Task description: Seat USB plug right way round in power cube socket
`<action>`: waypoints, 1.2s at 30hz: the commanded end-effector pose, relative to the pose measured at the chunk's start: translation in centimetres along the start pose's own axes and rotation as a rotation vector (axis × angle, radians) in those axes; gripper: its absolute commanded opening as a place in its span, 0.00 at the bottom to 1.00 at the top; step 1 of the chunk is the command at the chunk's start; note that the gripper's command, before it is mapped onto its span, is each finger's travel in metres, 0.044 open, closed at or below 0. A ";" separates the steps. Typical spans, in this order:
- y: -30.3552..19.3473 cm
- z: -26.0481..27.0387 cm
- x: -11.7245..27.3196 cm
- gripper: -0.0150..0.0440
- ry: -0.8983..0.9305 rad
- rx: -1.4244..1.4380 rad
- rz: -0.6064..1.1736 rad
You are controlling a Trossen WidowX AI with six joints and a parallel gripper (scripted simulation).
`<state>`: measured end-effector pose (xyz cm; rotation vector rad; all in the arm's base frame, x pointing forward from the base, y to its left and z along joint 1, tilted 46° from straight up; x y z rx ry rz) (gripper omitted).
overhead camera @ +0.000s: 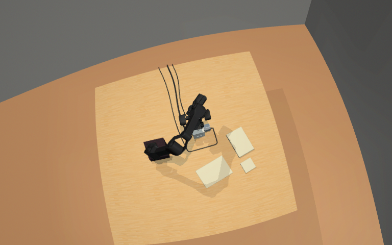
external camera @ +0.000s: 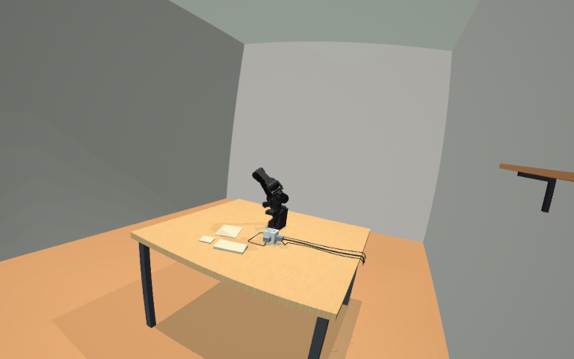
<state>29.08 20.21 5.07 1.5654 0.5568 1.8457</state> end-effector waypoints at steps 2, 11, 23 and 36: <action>0.0 0.0 -0.1 0.25 -0.001 0.006 0.004; 0.0 0.0 -0.2 0.25 -0.002 0.014 0.006; 0.0 0.0 -0.3 0.25 -0.002 0.024 0.008; -0.1 0.0 -0.5 0.25 -0.003 0.035 0.011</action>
Point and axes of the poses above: the point midway between the two fingers, 35 mm back from their tips, its own x axis back along the fingers, its own z axis across the jaws, y = z × x, the point moved 10 cm from there along x, back along the fingers, and after that the axes turned 13 degrees about -x, right-handed, at the moved point
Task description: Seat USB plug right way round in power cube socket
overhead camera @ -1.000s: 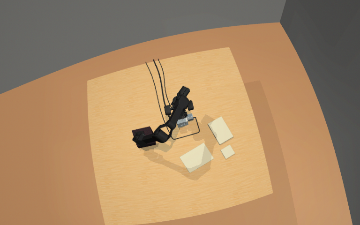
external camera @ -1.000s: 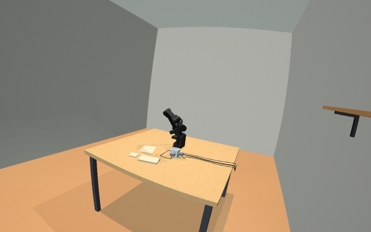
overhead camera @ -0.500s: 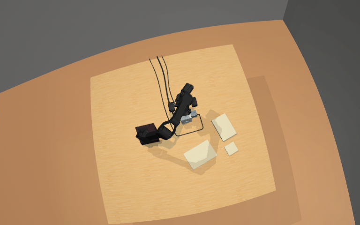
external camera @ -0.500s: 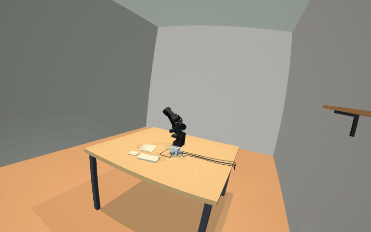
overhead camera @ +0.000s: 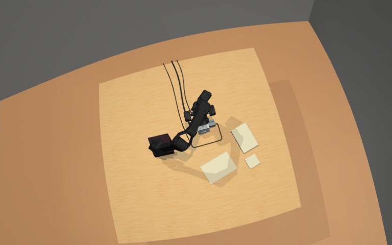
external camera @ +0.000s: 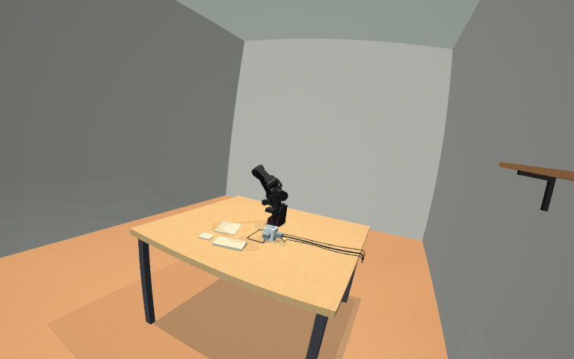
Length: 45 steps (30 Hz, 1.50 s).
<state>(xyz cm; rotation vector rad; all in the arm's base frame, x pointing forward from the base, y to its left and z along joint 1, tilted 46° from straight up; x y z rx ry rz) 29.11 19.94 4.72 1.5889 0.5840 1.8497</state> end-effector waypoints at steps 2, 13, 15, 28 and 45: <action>0.0 0.0 0.0 0.25 -0.003 0.006 0.005; 0.0 0.0 -0.2 0.25 -0.004 0.015 0.008; 0.0 0.0 -0.2 0.25 -0.004 0.017 0.008; 0.0 0.0 -0.4 0.25 -0.004 0.028 0.011; -0.1 0.0 -0.6 0.25 -0.005 0.035 0.013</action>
Point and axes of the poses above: the point midway between the two fingers, 35 mm back from their tips, its own x axis back along the fingers, its own z axis across the jaws, y = z × x, the point moved 10 cm from there along x, back along the fingers, and after that the axes turned 13 degrees about -x, right-handed, at the moved point
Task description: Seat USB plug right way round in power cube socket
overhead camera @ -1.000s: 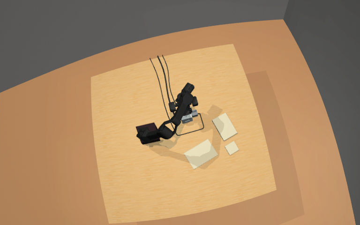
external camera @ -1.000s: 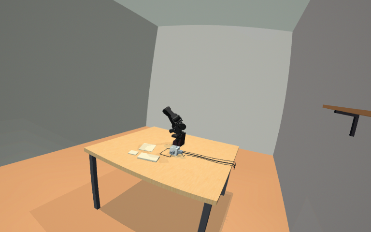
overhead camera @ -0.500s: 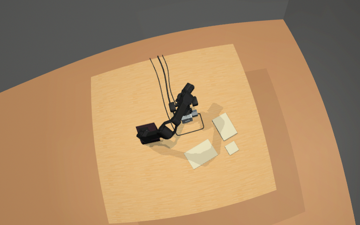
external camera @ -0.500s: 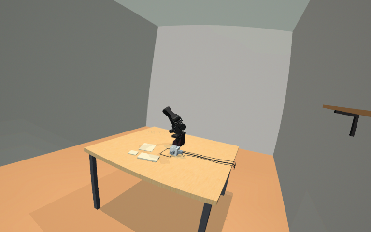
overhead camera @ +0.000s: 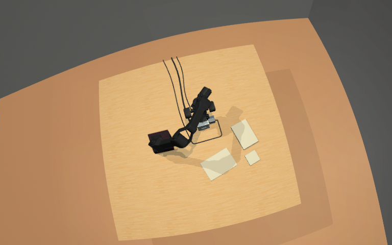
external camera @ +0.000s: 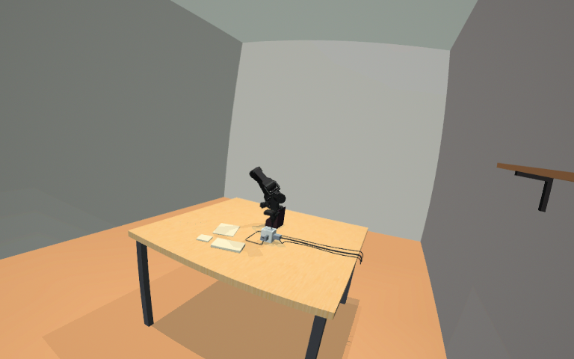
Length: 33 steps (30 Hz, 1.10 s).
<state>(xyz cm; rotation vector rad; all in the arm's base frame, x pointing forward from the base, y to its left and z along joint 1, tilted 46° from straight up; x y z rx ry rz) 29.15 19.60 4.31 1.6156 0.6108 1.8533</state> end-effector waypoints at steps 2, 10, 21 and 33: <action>0.0 0.0 -0.1 0.25 -0.003 0.002 0.005; 0.0 0.0 -0.1 0.25 -0.003 0.002 0.005; 0.0 0.0 -0.3 0.25 -0.003 0.002 0.005; 0.0 0.0 -0.4 0.25 -0.003 0.002 0.005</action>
Point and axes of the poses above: the point midway between the two fingers, 35 mm back from their tips, its own x axis back along the fingers, its own z axis across the jaws, y = z × x, the point moved 10 cm from there along x, back along the fingers, and after that the axes turned 13 degrees about -x, right-handed, at the moved point
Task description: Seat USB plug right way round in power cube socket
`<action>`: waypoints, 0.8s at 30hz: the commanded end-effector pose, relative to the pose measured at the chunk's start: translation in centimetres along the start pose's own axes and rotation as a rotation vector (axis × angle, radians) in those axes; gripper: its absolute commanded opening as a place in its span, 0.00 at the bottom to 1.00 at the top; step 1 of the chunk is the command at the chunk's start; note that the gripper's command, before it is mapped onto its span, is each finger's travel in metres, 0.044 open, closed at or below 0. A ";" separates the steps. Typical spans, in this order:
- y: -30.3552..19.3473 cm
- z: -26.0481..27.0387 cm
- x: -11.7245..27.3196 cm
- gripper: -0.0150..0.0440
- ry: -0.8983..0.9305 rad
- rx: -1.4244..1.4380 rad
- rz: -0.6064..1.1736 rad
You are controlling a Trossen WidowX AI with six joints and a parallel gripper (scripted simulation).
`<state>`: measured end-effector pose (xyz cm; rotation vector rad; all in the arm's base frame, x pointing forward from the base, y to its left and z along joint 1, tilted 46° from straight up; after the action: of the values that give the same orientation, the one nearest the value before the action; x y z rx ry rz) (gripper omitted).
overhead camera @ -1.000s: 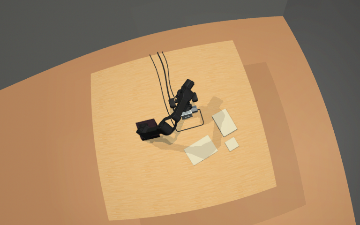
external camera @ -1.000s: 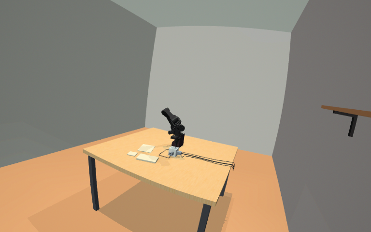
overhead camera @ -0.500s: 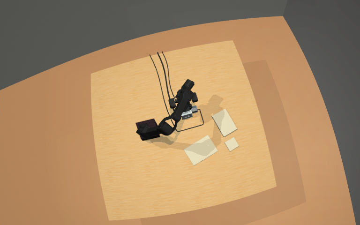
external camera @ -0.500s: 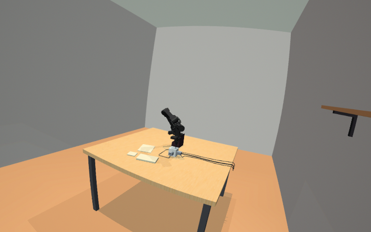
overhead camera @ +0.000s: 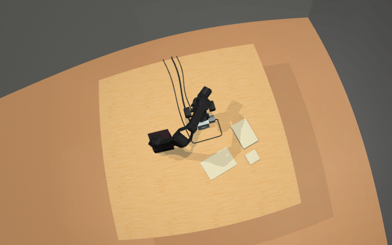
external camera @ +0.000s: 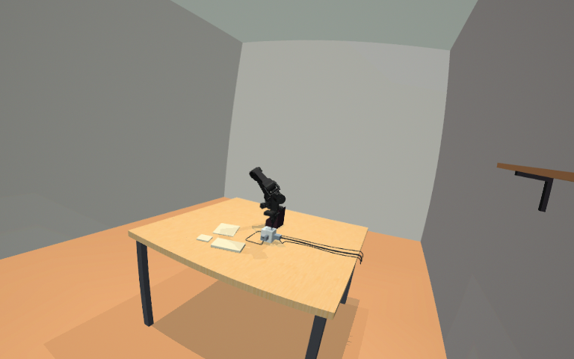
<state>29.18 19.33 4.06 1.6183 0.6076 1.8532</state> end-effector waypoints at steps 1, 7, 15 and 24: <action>0.0 0.0 -0.1 0.25 -0.001 0.003 0.002; 0.0 0.0 -0.1 0.25 -0.001 0.003 0.002; 0.0 0.0 -0.2 0.25 -0.001 0.003 0.002; 0.0 0.0 -0.3 0.25 -0.001 0.003 0.002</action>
<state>29.20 19.13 3.88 1.6202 0.6052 1.8532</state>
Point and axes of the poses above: the point midway between the two fingers, 35 mm back from their tips, its own x axis back along the fingers, its own z axis across the jaws, y = z × x, the point moved 10 cm from there along x, back along the fingers, and after that the axes turned 13 degrees about -x, right-handed, at the moved point
